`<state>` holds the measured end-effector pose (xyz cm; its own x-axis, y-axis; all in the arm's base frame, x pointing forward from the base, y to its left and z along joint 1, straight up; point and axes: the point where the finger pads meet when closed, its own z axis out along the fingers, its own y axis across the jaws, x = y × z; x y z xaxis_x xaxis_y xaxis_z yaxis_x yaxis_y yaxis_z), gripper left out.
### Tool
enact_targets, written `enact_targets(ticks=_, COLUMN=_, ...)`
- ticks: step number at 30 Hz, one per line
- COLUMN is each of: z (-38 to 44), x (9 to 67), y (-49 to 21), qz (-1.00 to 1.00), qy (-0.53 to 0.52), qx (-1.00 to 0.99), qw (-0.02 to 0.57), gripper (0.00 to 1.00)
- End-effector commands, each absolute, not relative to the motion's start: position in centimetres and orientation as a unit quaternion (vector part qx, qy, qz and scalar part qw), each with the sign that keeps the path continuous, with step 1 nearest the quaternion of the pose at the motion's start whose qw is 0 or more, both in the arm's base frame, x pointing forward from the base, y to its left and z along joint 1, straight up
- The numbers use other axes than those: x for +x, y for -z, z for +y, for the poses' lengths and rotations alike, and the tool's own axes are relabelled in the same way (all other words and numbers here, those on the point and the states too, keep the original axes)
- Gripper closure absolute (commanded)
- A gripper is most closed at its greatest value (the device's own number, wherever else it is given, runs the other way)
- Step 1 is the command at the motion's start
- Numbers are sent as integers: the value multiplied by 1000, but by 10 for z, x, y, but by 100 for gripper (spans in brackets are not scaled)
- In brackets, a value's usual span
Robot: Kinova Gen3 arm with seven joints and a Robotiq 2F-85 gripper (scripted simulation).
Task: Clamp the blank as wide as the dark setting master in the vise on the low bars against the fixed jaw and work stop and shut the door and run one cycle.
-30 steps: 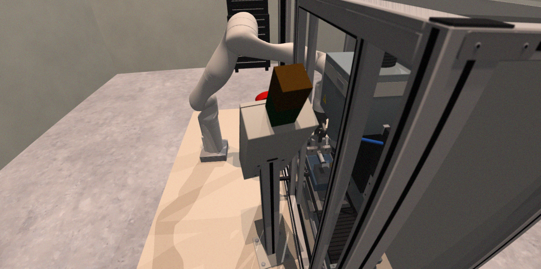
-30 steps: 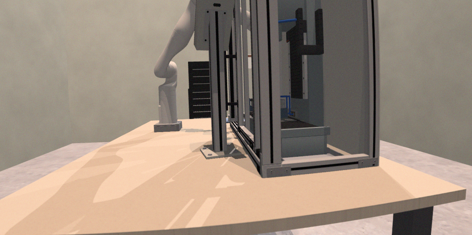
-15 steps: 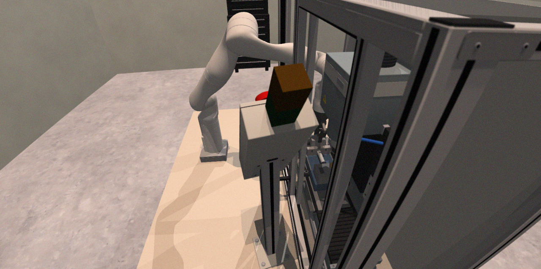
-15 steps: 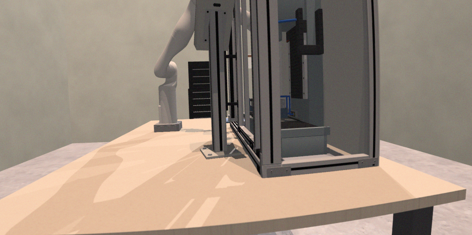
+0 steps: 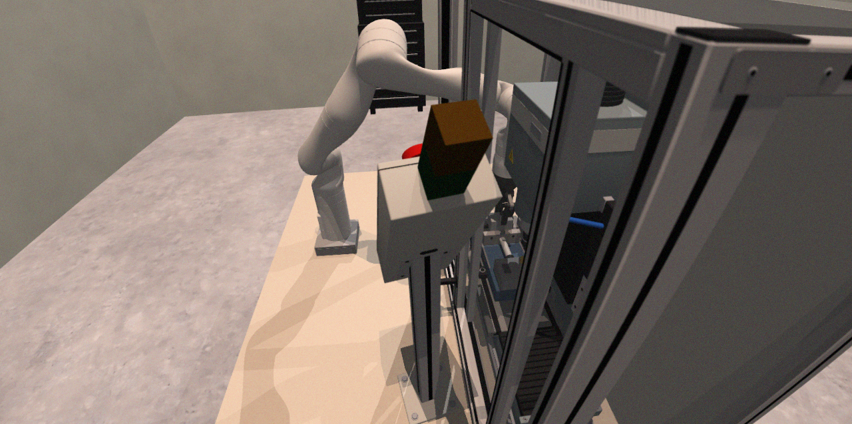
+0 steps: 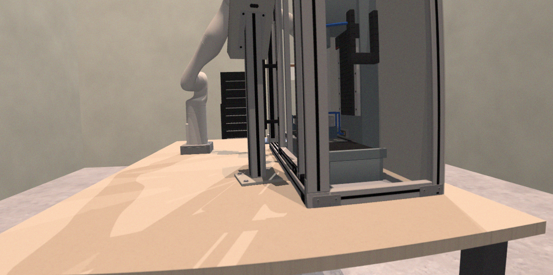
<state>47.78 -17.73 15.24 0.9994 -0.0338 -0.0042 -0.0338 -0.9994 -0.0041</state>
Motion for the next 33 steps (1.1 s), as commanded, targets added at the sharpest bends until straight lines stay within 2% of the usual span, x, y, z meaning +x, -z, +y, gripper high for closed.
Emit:
enact_targets(ticks=1, z=-177, x=480, y=-152, qz=18, qy=0, qx=-1000, qw=2, gripper=90)
enact_targets(ticks=33, z=-177, x=480, y=-151, qz=17, qy=-1, qx=-1000, qw=1, gripper=90)
